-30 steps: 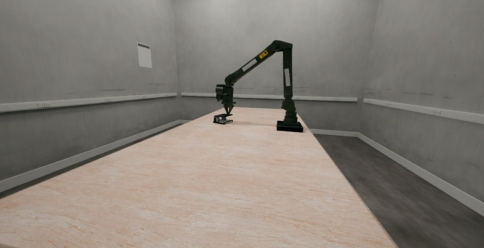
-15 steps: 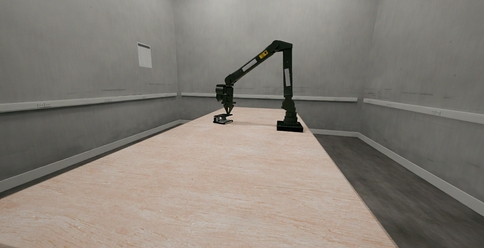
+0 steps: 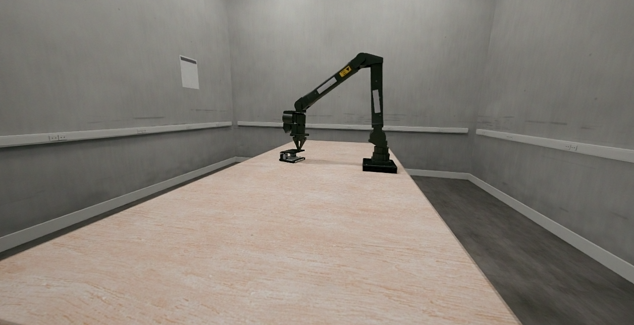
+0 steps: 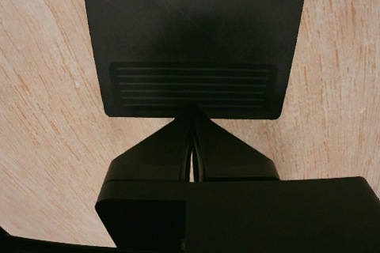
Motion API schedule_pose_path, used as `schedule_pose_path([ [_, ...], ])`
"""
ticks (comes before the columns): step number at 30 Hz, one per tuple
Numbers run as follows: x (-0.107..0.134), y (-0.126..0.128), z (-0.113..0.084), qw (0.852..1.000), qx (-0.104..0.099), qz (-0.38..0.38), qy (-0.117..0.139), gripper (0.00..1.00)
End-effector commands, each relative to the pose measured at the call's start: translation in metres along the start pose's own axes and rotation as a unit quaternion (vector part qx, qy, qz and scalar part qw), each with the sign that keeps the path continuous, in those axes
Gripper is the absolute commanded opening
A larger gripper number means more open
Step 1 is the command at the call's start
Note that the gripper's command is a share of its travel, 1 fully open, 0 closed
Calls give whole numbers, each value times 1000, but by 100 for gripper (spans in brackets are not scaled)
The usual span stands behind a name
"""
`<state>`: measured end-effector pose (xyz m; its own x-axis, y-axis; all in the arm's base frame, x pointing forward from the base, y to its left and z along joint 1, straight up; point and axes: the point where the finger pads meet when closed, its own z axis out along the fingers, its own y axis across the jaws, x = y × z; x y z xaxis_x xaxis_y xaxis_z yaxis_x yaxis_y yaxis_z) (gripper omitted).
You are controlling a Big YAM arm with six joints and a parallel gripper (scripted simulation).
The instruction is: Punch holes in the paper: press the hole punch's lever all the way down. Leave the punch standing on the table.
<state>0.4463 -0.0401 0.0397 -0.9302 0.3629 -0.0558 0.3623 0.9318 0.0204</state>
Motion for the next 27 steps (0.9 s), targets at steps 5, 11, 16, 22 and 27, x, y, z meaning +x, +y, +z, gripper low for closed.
schedule_pose_path([
  [5, 6, -1, 70, 1000, 10, 4, 27, 0],
  [11, 6, -1, 70, 1000, 10, 4, 27, 0],
  [16, 6, -1, 70, 1000, 10, 4, 27, 0],
  [22, 6, 0, 70, 1000, 10, 4, 27, 0],
  [27, 6, 0, 70, 1000, 10, 4, 27, 0],
])
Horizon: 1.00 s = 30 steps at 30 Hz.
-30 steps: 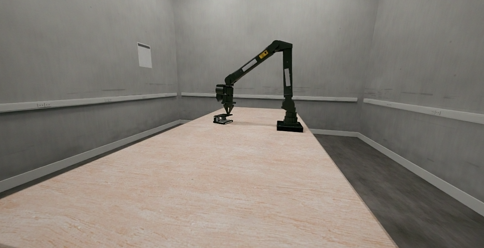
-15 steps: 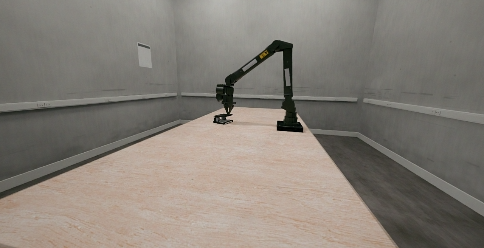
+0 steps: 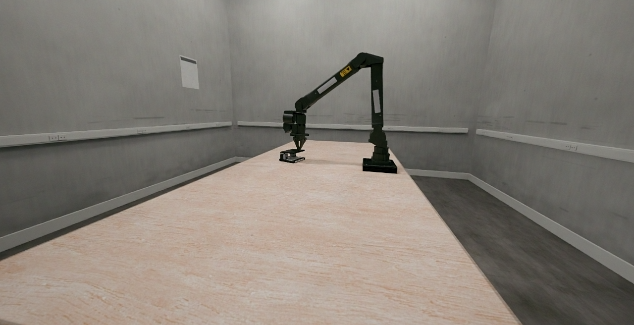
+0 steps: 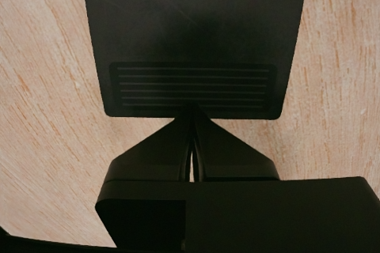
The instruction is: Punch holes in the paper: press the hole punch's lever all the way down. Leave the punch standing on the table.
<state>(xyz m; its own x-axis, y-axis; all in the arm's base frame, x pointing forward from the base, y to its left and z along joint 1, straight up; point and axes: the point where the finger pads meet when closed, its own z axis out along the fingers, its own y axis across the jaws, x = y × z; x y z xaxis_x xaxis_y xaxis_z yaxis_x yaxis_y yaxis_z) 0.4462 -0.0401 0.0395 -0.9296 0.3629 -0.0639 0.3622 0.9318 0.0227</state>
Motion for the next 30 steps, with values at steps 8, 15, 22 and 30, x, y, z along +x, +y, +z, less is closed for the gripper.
schedule_pose_path([
  [8, 7, -1, 70, 999, 11, 4, 31, 0],
  [15, 7, -1, 70, 999, 11, 4, 31, 0],
  [22, 8, -1, 74, 999, 11, 4, 31, 0],
  [30, 8, -1, 75, 999, 11, 3, 31, 0],
])
